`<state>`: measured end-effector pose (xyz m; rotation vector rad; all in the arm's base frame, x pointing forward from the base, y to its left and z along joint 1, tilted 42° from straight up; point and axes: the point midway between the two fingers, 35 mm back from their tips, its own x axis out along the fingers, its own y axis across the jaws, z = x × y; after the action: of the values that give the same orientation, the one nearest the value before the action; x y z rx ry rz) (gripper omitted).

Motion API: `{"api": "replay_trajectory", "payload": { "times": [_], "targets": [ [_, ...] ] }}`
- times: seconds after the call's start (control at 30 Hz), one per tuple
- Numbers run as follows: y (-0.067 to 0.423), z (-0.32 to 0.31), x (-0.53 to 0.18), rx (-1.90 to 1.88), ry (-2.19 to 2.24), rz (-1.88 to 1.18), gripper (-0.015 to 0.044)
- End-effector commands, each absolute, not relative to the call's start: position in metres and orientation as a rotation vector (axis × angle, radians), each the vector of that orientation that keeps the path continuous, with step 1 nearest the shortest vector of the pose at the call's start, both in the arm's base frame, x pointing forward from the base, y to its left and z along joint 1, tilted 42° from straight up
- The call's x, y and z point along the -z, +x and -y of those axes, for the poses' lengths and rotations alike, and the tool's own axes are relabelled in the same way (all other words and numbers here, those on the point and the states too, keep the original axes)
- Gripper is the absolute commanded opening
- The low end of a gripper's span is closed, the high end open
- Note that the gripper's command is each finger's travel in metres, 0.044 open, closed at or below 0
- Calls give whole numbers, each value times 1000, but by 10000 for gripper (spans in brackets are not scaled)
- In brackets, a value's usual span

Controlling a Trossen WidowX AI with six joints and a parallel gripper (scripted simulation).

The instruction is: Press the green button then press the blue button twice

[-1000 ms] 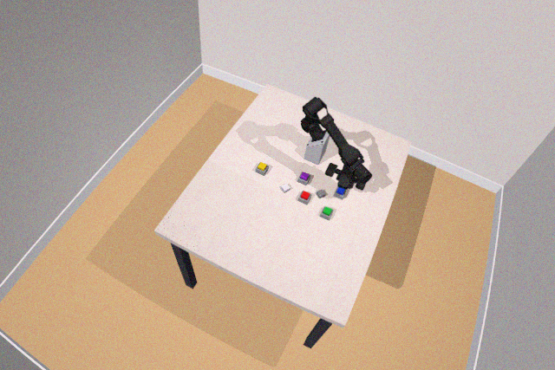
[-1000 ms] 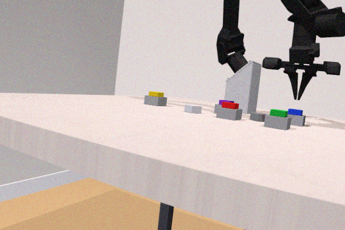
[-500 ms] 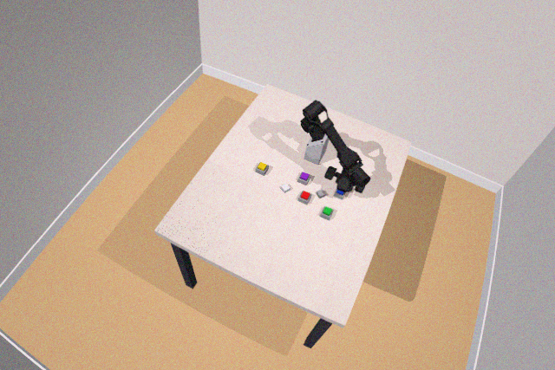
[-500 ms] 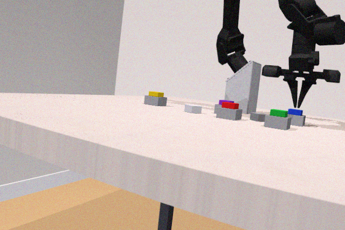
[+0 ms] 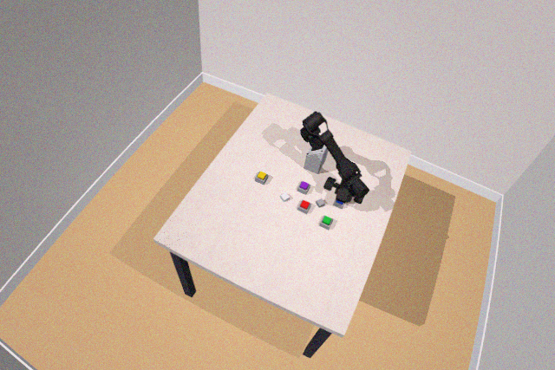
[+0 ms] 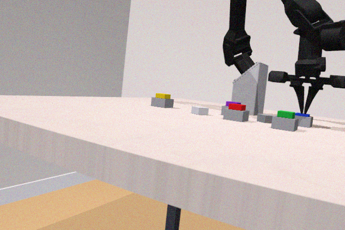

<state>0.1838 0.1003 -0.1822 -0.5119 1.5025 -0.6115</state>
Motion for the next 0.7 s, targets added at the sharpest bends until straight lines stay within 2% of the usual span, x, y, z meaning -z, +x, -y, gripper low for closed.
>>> {"api": "replay_trajectory", "payload": {
  "times": [0.0, 0.67],
  "targets": [
    [183, -99, 182, 611, -521, -1503, 20],
    [184, -118, 161, 610, -520, -1504, 20]
  ]
}}
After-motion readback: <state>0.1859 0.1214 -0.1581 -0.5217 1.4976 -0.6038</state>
